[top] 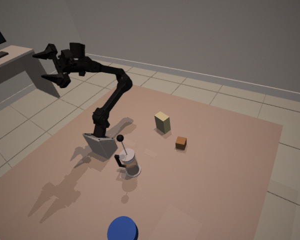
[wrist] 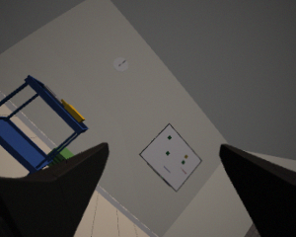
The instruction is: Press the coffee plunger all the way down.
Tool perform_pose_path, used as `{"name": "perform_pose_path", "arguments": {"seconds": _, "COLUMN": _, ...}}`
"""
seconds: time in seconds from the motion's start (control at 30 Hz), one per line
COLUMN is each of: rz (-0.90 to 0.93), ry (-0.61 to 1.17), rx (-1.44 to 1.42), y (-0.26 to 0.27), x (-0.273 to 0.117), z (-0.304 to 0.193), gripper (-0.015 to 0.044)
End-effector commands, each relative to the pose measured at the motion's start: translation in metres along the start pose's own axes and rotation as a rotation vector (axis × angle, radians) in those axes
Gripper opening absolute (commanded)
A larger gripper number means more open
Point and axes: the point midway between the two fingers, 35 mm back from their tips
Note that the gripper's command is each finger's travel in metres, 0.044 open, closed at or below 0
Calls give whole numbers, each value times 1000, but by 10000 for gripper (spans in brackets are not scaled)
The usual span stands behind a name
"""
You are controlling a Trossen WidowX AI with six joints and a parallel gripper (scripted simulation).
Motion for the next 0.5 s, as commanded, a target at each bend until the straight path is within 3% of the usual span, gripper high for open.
{"name": "perform_pose_path", "arguments": {"seconds": 0.0, "rz": 307, "ry": -12, "rx": 70, "y": 67, "x": 13, "z": 3, "gripper": 440}}
{"name": "perform_pose_path", "arguments": {"seconds": 0.2, "rz": 741, "ry": 32, "rx": 215, "y": 159, "x": 1, "z": 6, "gripper": 440}}
{"name": "perform_pose_path", "arguments": {"seconds": 0.47, "rz": 1367, "ry": 214, "rx": 456, "y": 263, "x": -63, "z": 16, "gripper": 440}}
Point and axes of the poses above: the point midway between the two fingers, 35 mm back from their tips, its own x axis out along the fingers, its own y axis across the jaws, z = x × y, and after that the axes turned 9 degrees about x, right-handed
